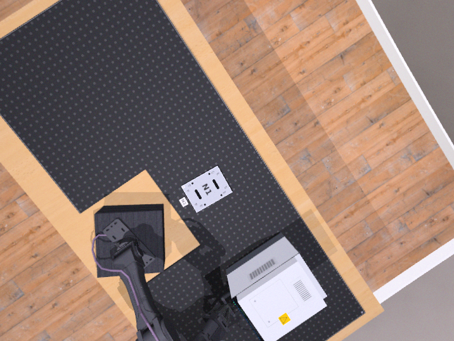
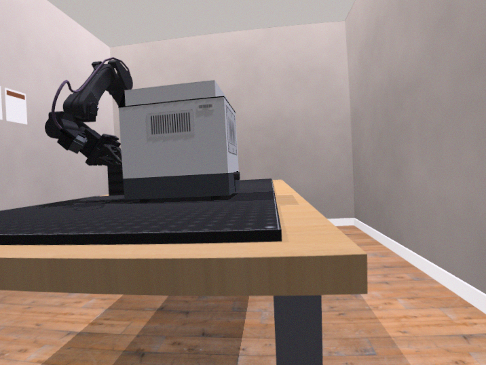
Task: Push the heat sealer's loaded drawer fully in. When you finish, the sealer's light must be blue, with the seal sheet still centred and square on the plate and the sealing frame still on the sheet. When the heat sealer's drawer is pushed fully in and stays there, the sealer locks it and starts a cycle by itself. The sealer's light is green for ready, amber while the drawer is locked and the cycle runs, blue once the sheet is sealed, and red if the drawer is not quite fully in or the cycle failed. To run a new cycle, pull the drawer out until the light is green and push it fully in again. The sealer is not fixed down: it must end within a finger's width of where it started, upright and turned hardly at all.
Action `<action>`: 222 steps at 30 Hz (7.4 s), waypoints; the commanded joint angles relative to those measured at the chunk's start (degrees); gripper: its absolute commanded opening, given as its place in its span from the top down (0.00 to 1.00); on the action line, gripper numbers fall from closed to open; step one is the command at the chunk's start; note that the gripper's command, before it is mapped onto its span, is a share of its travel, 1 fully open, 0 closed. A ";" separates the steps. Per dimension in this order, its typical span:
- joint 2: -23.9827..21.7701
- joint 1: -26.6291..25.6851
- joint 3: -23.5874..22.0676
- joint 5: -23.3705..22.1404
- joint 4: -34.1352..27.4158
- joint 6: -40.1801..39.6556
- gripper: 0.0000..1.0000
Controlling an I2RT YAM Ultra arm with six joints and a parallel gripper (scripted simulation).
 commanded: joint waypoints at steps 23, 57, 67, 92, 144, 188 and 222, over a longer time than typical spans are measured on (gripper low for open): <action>-2.10 0.75 -1.24 0.27 1.60 0.87 1.00; -2.96 4.56 -2.48 -0.12 6.44 6.67 1.00; -1.71 4.79 -1.71 -0.02 6.74 7.05 1.00; -1.72 4.79 -1.72 -0.02 6.75 7.05 1.00; -0.51 1.15 0.41 -0.35 1.90 1.76 1.00; -0.48 1.07 0.45 -0.35 1.85 1.73 0.70; -0.48 1.07 0.45 -0.35 1.85 1.73 0.70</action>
